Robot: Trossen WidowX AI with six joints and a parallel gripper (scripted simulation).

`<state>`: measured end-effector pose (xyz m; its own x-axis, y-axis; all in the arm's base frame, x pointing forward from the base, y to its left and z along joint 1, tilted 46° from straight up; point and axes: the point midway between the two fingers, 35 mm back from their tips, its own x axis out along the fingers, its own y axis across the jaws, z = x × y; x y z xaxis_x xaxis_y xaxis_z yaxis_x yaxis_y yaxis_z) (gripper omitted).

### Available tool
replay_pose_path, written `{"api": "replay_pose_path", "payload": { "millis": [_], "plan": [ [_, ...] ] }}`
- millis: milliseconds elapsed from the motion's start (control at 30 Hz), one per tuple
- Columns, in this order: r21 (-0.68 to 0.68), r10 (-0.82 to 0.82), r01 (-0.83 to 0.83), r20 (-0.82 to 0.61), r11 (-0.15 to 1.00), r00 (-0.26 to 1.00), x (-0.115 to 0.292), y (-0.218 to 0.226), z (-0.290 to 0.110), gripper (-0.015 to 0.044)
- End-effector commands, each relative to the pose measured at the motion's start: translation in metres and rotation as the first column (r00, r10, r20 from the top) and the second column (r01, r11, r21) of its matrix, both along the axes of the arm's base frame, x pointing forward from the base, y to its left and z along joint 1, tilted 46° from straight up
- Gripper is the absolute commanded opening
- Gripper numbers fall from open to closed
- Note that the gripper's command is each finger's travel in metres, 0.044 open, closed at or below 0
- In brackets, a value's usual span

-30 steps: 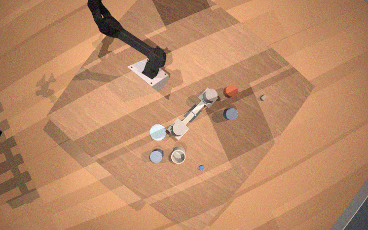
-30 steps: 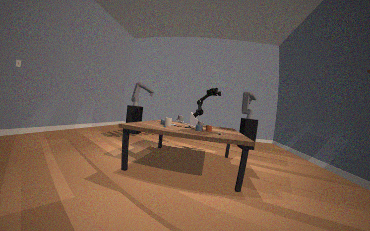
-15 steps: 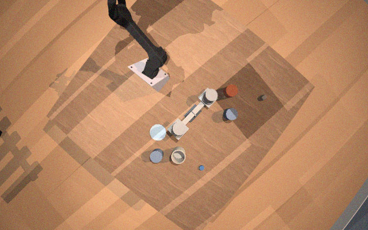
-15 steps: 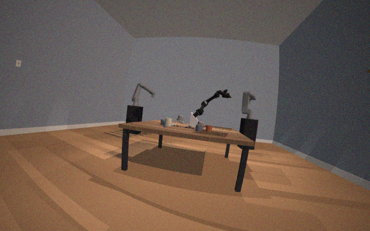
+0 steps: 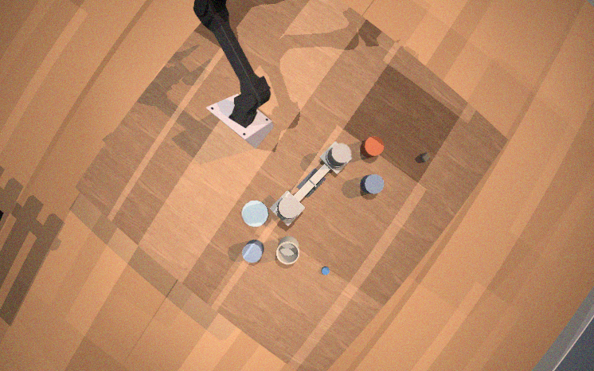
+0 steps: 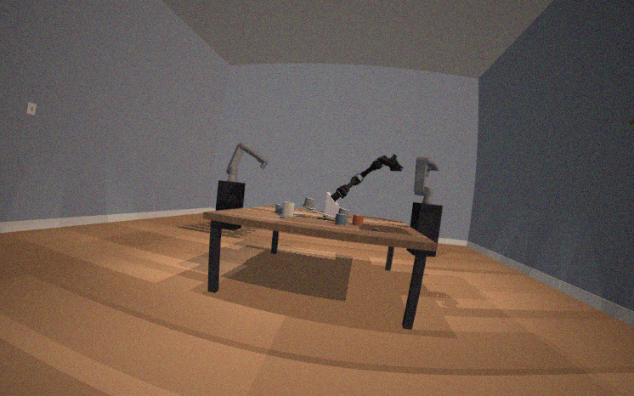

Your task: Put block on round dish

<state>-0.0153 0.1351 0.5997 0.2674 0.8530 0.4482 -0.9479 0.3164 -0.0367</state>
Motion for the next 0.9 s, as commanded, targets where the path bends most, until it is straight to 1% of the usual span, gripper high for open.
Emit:
{"api": "replay_pose_path", "payload": {
  "millis": [0, 200, 400, 633, 867],
  "plan": [
    [-0.004, -0.115, 0.115, -0.085, 0.993, 0.99, 0.062, -0.01, -0.012, 0.044],
    [-0.023, -0.27, 0.27, -0.153, 0.963, 0.951, 0.125, -0.031, -0.033, 0.044],
    [-0.054, -0.36, 0.357, -0.208, 0.932, 0.909, 0.164, -0.048, -0.053, 0.044],
    [-0.145, -0.511, 0.493, -0.336, 0.858, 0.791, 0.232, -0.093, -0.107, 0.044],
    [-0.256, -0.635, 0.588, -0.424, 0.768, 0.645, 0.276, -0.147, -0.169, 0.044]
  ]
}}
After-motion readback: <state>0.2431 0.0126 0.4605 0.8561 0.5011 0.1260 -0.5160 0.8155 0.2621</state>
